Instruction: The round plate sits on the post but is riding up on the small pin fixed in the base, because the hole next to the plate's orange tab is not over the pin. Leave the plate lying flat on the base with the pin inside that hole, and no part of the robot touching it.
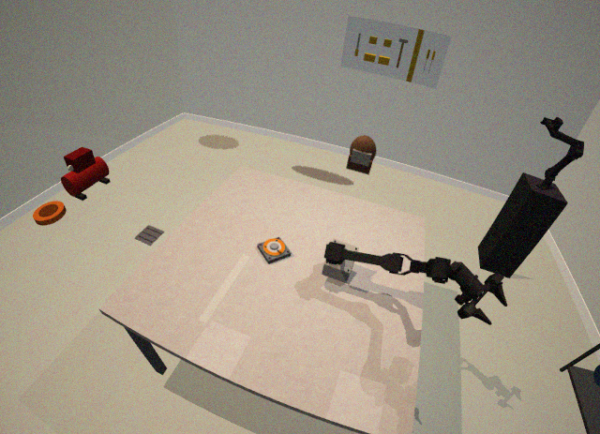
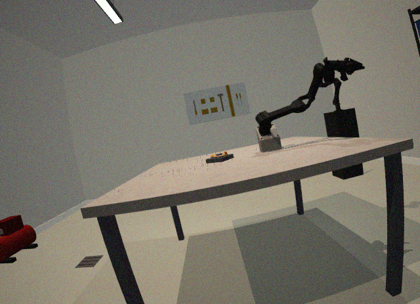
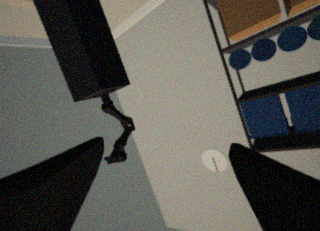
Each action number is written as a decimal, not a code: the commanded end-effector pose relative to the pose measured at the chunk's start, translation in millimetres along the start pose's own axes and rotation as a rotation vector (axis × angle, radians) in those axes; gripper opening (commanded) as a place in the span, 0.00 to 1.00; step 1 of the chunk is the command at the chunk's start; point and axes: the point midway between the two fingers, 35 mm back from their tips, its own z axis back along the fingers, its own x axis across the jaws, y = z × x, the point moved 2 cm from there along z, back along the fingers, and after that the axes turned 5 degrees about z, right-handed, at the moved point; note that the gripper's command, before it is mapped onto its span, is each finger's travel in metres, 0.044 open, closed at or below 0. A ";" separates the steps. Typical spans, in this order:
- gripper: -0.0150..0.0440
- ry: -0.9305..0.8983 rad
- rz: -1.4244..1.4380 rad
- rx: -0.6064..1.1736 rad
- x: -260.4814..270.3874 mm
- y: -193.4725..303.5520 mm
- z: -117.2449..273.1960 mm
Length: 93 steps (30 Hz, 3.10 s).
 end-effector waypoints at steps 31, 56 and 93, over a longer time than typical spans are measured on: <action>0.25 -0.611 -0.872 1.204 388.1 210.5 324.4; 0.25 -1.068 -1.568 2.447 480.2 -30.2 714.9; 0.25 -0.605 -2.360 3.963 338.9 -390.3 715.8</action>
